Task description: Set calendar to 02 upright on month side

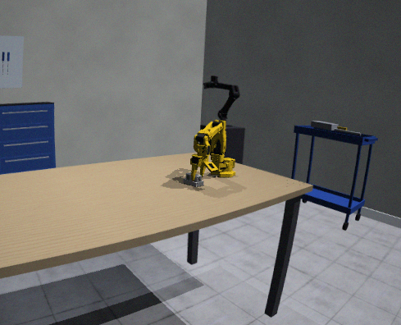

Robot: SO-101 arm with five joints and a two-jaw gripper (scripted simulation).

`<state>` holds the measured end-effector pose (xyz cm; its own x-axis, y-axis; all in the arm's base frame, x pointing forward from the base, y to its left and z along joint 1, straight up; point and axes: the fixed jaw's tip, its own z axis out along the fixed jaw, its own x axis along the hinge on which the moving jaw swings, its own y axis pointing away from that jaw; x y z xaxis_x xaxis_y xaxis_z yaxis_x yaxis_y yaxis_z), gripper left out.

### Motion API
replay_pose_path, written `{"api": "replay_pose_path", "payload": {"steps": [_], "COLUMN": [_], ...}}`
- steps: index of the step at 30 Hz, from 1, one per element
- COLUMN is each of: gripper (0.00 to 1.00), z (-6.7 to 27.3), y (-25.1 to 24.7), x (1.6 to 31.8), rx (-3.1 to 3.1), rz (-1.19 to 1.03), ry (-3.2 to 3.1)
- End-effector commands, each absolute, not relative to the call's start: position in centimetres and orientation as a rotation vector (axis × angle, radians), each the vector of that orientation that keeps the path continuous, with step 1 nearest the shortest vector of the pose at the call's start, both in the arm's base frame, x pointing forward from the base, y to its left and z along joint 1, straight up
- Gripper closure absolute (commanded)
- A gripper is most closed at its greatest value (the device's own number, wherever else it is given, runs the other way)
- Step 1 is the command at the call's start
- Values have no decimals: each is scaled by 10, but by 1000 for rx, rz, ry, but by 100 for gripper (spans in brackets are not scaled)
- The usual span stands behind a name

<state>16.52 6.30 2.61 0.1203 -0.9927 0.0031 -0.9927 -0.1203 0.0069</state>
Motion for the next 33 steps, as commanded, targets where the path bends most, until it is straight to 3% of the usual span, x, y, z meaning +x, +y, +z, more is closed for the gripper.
{"api": "replay_pose_path", "payload": {"steps": [1, 24, 33], "gripper": [79, 84, 98], "z": [32, 32, 32], "y": [67, 67, 67], "x": [173, 176, 176], "rx": [2376, 2376, 2376], "rz": [27, 27, 27], "ry": [-2104, -2104, -2104]}}
